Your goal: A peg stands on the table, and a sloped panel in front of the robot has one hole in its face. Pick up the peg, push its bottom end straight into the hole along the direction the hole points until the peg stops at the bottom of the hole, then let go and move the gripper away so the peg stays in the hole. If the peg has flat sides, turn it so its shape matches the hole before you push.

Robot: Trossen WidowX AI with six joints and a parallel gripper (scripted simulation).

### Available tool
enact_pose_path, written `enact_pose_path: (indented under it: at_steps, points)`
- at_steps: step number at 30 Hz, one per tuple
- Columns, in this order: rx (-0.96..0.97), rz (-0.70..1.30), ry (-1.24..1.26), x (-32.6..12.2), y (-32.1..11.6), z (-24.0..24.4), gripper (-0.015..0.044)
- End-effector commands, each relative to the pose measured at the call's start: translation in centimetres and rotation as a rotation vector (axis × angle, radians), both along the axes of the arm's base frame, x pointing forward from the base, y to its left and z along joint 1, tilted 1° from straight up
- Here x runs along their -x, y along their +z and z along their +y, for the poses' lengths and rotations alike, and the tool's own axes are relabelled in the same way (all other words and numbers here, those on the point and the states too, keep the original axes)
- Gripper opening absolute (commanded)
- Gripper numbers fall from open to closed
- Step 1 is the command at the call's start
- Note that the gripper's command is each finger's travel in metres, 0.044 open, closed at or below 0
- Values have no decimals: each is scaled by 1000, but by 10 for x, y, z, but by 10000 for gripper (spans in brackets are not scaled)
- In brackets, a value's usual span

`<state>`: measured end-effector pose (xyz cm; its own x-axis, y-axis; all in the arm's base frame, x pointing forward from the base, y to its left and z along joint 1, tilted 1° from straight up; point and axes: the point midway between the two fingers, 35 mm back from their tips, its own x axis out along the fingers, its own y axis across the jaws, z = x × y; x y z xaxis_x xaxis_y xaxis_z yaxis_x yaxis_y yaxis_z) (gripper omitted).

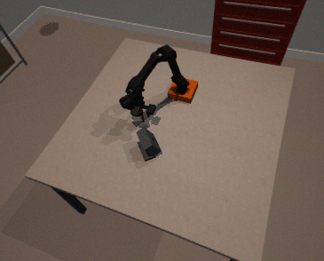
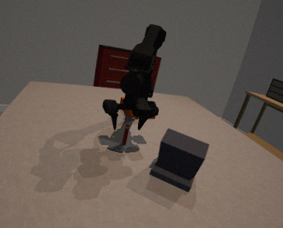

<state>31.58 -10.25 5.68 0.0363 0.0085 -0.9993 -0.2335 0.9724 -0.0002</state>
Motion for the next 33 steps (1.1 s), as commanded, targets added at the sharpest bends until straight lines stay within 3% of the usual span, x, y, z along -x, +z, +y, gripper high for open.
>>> enact_pose_path:
  at_steps: [1, 15, 30, 33]
  points:
    - [2, 5, 4, 1, -7, 0, 440]
    - [1, 5, 4, 2, -27, 1, 440]
    - [-1, 2, 1, 1, -24, 1, 46]
    - [-1, 2, 1, 1, -24, 1, 26]
